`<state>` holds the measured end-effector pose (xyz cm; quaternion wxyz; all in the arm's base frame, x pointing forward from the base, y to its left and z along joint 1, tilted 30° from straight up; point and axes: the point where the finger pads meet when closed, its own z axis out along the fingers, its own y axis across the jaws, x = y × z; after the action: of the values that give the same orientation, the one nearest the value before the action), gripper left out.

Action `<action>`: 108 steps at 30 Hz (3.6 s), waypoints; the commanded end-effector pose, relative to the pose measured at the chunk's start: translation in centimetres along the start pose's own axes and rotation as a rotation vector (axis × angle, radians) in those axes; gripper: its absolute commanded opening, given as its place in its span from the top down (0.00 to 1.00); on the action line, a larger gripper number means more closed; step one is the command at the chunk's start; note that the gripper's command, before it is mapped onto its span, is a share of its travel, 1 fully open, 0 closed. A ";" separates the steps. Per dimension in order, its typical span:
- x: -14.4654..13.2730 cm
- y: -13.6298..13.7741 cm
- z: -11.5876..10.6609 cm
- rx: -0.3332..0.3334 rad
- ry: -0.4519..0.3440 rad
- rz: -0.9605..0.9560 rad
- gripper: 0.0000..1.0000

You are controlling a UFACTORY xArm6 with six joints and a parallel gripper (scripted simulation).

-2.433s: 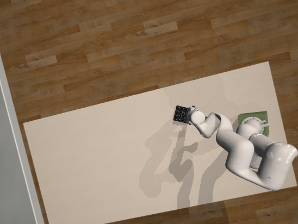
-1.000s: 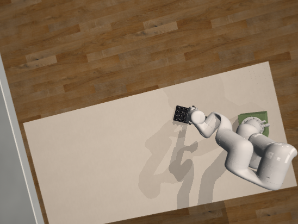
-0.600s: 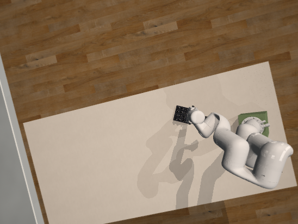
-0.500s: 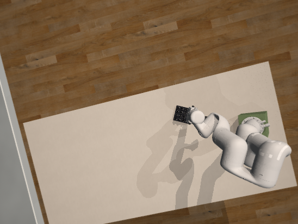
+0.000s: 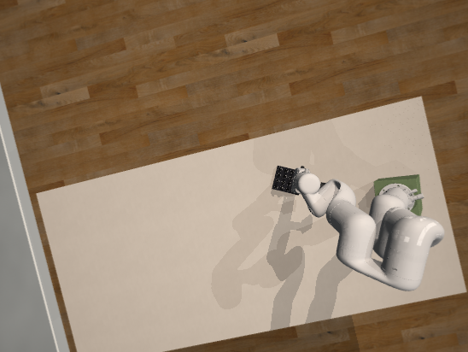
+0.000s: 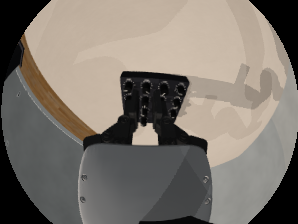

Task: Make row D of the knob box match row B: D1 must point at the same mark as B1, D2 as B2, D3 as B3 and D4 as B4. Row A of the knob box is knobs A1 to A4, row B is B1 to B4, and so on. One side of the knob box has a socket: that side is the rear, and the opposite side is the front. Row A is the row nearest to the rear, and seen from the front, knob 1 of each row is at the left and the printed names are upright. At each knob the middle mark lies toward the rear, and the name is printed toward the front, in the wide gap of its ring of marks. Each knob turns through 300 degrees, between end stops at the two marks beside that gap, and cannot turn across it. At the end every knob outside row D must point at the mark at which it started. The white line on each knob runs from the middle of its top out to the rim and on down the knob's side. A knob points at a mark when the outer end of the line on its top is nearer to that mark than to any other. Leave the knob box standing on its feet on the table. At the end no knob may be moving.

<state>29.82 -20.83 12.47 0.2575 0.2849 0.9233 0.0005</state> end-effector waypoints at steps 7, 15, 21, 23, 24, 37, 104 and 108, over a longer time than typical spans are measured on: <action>-0.1 0.0 0.8 -0.002 -0.004 0.000 0.81; -0.1 0.0 1.1 -0.002 -0.004 0.000 0.81; -0.1 0.0 1.2 -0.002 -0.004 0.000 0.81; -0.1 0.0 1.2 -0.002 -0.004 0.000 0.81; -0.1 0.0 1.2 -0.002 -0.004 0.000 0.81; -0.1 0.0 1.2 -0.002 -0.004 0.000 0.81; -0.1 0.0 2.4 -0.002 -0.004 0.000 0.81; -0.1 0.0 2.4 -0.002 -0.004 0.000 0.81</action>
<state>30.99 -21.20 10.39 0.2588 0.2845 0.9231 0.0013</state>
